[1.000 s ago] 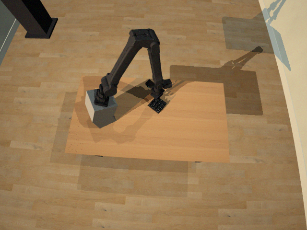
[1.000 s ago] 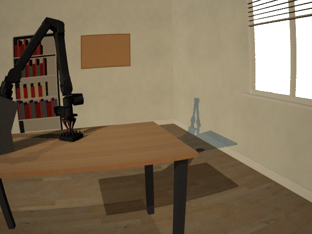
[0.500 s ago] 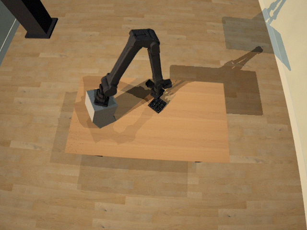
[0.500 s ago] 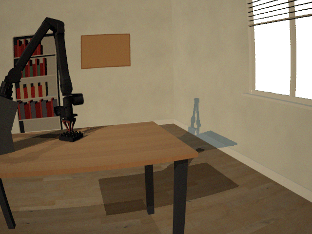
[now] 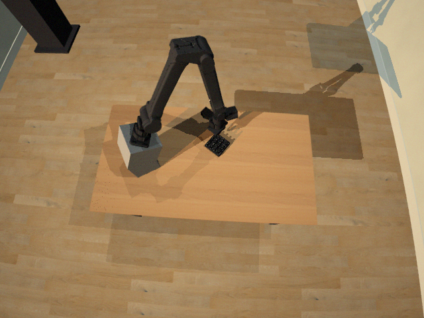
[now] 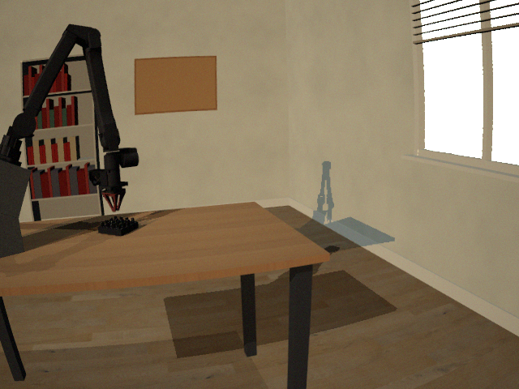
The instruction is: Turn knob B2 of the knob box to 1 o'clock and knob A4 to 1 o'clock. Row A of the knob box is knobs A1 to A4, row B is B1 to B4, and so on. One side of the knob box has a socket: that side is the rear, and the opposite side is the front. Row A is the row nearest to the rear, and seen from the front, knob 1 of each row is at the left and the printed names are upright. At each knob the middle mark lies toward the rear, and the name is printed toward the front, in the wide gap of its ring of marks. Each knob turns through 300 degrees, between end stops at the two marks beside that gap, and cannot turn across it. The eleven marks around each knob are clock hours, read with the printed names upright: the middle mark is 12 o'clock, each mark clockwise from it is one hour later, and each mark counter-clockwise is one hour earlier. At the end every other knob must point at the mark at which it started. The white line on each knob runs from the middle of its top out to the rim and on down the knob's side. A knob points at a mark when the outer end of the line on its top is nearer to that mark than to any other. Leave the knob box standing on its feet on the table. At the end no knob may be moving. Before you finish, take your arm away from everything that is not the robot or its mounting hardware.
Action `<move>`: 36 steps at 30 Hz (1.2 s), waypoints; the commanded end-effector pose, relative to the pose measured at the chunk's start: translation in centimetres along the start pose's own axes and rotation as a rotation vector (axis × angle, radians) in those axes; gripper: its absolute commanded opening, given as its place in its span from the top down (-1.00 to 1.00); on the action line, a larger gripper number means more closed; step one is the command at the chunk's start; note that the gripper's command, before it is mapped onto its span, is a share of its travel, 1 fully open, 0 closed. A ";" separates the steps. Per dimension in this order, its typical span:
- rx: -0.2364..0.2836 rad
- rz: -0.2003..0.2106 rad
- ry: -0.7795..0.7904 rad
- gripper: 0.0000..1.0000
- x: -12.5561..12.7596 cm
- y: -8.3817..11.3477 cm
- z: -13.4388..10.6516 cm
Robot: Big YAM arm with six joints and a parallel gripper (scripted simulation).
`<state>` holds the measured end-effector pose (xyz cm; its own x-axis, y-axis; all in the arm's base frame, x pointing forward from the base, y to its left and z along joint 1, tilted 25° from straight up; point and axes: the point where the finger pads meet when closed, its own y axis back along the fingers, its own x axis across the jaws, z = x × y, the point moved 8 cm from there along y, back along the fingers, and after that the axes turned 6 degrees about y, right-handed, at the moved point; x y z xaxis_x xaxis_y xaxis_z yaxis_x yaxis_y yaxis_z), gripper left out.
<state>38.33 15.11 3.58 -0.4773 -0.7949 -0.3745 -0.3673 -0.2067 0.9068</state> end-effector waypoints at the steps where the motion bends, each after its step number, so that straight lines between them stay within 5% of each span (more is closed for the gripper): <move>1: 0.009 -0.013 0.002 0.63 -0.1 1.3 -0.7; 23: 0.011 -0.016 -0.005 0.63 -0.2 1.6 -0.7; 36: 0.010 -0.018 -0.308 0.63 -0.3 2.2 -0.6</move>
<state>37.94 14.90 4.89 -0.6334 -0.6556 -0.4111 -0.3702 -0.2098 0.9050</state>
